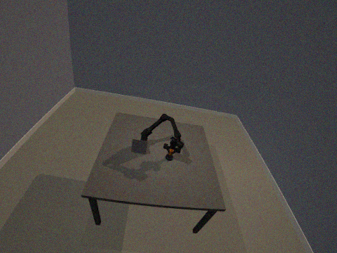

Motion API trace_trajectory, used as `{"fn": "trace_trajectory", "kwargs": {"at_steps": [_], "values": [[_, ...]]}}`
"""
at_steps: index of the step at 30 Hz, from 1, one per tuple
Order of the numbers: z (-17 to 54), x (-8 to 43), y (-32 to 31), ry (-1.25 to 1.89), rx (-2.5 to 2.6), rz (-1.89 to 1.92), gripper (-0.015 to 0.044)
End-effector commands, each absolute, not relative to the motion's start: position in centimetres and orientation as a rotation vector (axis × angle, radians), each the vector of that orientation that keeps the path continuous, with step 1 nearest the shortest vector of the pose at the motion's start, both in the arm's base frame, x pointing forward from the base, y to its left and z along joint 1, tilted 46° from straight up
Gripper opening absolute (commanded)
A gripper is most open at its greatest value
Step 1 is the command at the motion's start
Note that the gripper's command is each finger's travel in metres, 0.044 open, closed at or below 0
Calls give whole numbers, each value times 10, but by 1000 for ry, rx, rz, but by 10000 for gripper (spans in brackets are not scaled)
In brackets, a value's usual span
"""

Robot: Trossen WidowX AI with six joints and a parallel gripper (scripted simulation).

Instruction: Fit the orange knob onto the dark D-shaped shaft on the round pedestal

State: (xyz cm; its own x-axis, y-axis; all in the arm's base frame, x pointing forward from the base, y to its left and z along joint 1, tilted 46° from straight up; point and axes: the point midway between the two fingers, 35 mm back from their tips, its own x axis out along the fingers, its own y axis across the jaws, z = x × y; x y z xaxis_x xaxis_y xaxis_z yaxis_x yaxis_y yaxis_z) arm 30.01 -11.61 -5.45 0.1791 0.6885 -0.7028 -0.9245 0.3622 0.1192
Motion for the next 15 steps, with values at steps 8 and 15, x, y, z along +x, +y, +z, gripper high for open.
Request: {"fn": "trace_trajectory", "kwargs": {"at_steps": [8,15], "values": [[-56,301,-115,755,-381,1182,0],[-57,301,-114,755,-381,1182,0]]}}
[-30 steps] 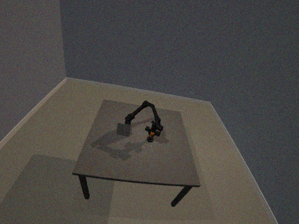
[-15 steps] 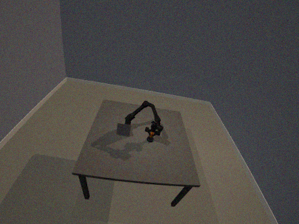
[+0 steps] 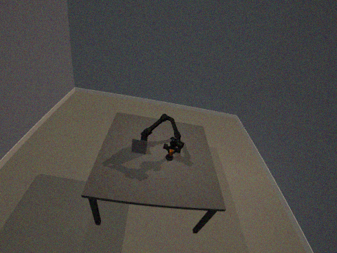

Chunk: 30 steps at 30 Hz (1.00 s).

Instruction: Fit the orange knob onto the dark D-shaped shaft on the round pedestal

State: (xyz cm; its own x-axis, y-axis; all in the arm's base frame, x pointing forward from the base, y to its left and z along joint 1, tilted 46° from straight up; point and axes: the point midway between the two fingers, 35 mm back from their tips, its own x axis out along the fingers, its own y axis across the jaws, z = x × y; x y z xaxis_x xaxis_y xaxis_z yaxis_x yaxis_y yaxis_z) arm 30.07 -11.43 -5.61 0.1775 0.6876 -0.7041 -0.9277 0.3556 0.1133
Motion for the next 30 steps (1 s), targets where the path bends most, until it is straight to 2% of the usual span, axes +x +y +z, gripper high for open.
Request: {"fn": "trace_trajectory", "kwargs": {"at_steps": [1,30], "values": [[-57,301,-114,755,-381,1182,0],[-58,301,-112,738,-406,1195,0]]}}
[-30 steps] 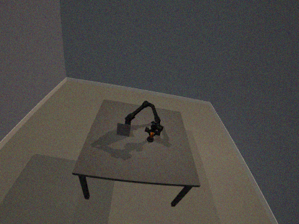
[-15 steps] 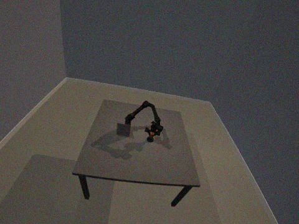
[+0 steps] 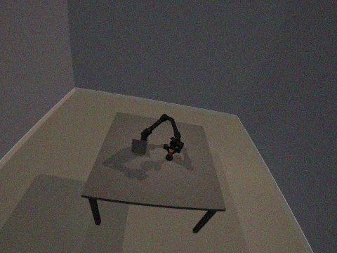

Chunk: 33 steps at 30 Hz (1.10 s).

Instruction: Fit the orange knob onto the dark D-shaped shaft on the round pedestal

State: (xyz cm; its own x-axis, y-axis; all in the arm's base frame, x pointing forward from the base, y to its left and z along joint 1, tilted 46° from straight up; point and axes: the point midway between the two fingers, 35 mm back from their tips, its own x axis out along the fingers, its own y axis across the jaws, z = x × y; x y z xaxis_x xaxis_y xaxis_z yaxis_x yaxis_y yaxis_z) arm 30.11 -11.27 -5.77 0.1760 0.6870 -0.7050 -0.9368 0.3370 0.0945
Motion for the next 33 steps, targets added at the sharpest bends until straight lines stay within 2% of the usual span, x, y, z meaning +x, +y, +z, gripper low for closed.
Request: {"fn": "trace_trajectory", "kwargs": {"at_steps": [1,33], "values": [[-58,301,-112,740,-403,1193,0],[-67,304,-103,735,-409,1197,0]]}}
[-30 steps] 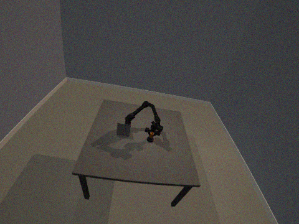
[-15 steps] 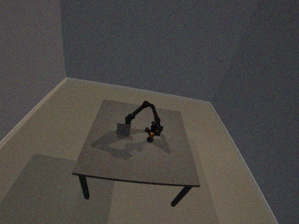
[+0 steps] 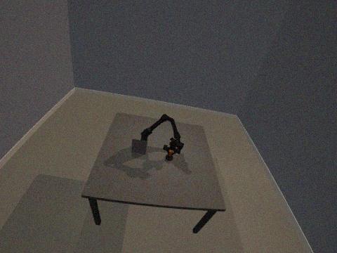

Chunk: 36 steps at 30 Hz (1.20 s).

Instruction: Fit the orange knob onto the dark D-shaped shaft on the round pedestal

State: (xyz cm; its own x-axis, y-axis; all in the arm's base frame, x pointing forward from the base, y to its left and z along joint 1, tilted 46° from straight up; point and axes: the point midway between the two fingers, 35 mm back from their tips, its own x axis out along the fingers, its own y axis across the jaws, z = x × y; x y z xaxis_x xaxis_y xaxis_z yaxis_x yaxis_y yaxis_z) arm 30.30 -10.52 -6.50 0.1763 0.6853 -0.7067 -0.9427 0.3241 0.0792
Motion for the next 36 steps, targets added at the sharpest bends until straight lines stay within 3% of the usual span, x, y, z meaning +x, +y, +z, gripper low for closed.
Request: {"fn": "trace_trajectory", "kwargs": {"at_steps": [1,12,29,36], "values": [[-67,304,-102,739,-403,1194,0],[-67,303,-103,746,-401,1193,0],[-67,303,-103,746,-401,1193,440],[-67,303,-103,746,-401,1193,440]]}}
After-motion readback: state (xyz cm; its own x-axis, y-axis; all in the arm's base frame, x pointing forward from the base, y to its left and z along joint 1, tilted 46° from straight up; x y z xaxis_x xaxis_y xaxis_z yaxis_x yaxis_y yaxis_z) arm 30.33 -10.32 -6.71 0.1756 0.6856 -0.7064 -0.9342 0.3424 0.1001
